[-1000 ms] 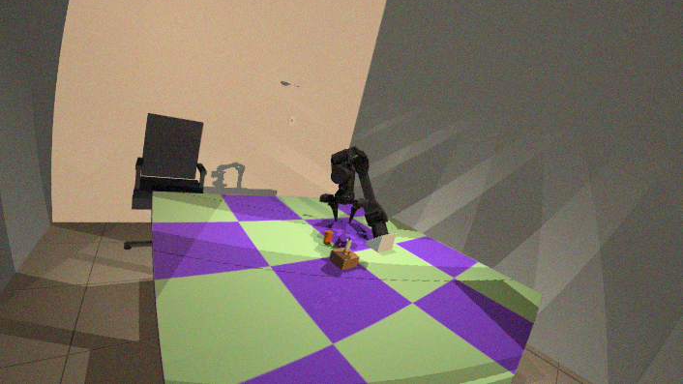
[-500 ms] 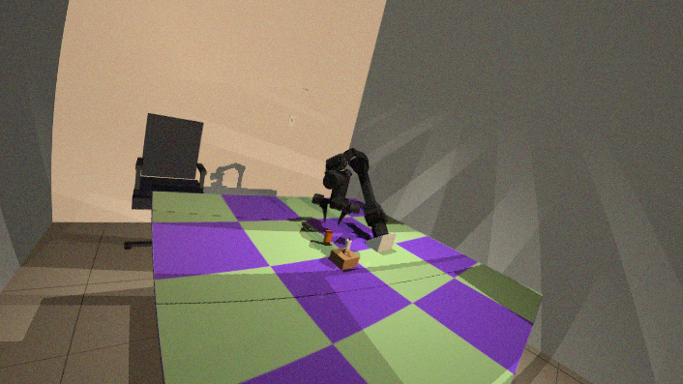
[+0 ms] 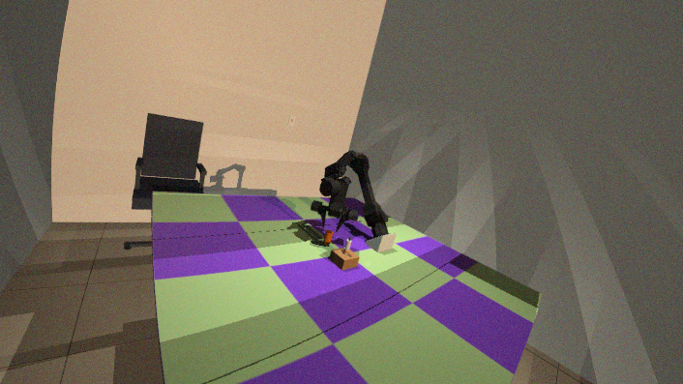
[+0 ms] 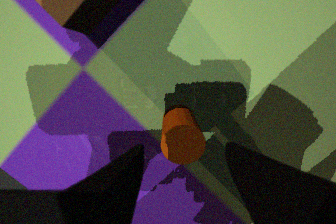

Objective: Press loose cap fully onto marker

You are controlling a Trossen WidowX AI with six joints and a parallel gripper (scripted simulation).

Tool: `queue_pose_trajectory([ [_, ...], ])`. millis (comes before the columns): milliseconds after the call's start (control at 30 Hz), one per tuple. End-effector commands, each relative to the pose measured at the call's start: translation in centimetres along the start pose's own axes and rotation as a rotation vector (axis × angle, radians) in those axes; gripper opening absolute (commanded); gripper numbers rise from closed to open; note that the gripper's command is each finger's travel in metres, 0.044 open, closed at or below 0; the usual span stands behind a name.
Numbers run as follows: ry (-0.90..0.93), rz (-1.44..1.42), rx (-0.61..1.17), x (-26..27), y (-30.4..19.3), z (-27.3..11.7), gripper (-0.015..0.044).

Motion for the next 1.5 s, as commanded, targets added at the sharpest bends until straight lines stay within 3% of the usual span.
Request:
queue_pose_trajectory([
  [0,-0.004,-0.008,0.004,0.0,0.0,0.6,0.0254],
  [867,-0.006,-0.007,0.006,0.0,-0.1,4.5,0.0254],
  [1000,-0.006,-0.007,0.006,0.0,-0.1,4.5,0.0149],
  [1300,-0.006,-0.007,0.006,0.1,-0.1,4.5,0.0089],
  [1400,-0.006,-0.007,0.005,0.1,-0.1,4.1,0.0010],
  [1467,-0.005,-0.008,0.004,0.0,0.0,3.7,0.0000],
])
Point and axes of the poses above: the point midway between the two fingers, 35 mm back from their tips, its own z axis out along the fingers, its own x axis across the jaws, y = z × x, the point moved 7 cm from there along -z, back along the fingers, and after that the axes turned 4 degrees about z, right-handed, at the moved point
